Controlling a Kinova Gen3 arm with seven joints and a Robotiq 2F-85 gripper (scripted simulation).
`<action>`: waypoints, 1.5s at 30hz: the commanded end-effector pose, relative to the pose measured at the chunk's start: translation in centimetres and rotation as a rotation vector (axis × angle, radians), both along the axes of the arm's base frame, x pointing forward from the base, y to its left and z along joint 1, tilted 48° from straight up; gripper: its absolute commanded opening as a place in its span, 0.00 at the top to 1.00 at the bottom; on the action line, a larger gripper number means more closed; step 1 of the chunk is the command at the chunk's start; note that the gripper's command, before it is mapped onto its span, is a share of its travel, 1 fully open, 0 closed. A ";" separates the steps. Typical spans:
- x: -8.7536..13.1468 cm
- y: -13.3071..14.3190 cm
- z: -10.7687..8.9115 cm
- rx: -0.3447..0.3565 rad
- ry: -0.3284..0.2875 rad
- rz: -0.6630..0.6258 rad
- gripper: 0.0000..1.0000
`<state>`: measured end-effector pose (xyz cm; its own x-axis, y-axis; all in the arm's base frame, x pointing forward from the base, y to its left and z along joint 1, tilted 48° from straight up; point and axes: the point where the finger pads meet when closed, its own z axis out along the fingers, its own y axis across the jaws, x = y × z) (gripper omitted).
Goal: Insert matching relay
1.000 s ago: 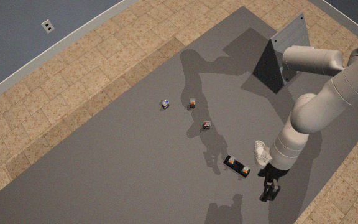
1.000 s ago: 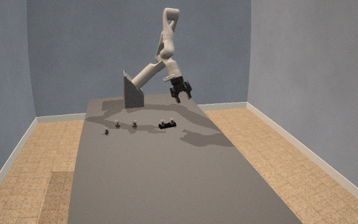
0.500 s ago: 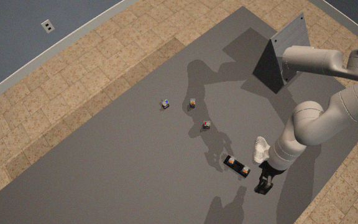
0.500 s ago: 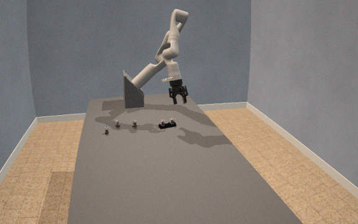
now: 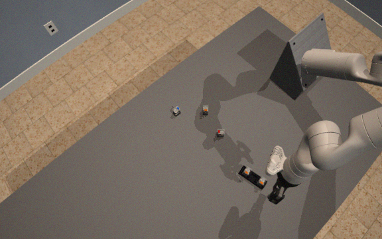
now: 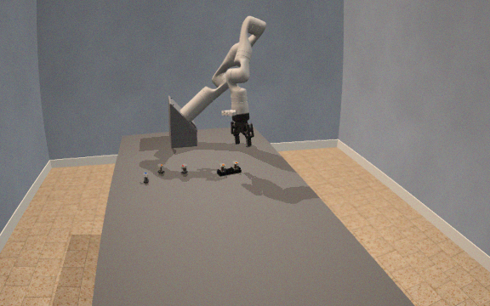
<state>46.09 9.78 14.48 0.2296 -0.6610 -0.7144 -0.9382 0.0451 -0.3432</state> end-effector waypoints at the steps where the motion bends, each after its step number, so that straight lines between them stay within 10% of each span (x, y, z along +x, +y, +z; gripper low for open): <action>1: -0.1 0.9 -0.2 -0.008 0.022 0.021 0.00; 39: -1.4 1.7 -2.4 -0.030 0.195 0.035 0.00; 40: -1.4 1.7 -2.4 -0.030 0.195 0.035 1.00; 45: -1.4 1.7 -2.4 -0.030 0.195 0.035 1.00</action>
<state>44.61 11.52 12.06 0.1124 -0.6762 -0.7280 -0.9879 0.0025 -0.1549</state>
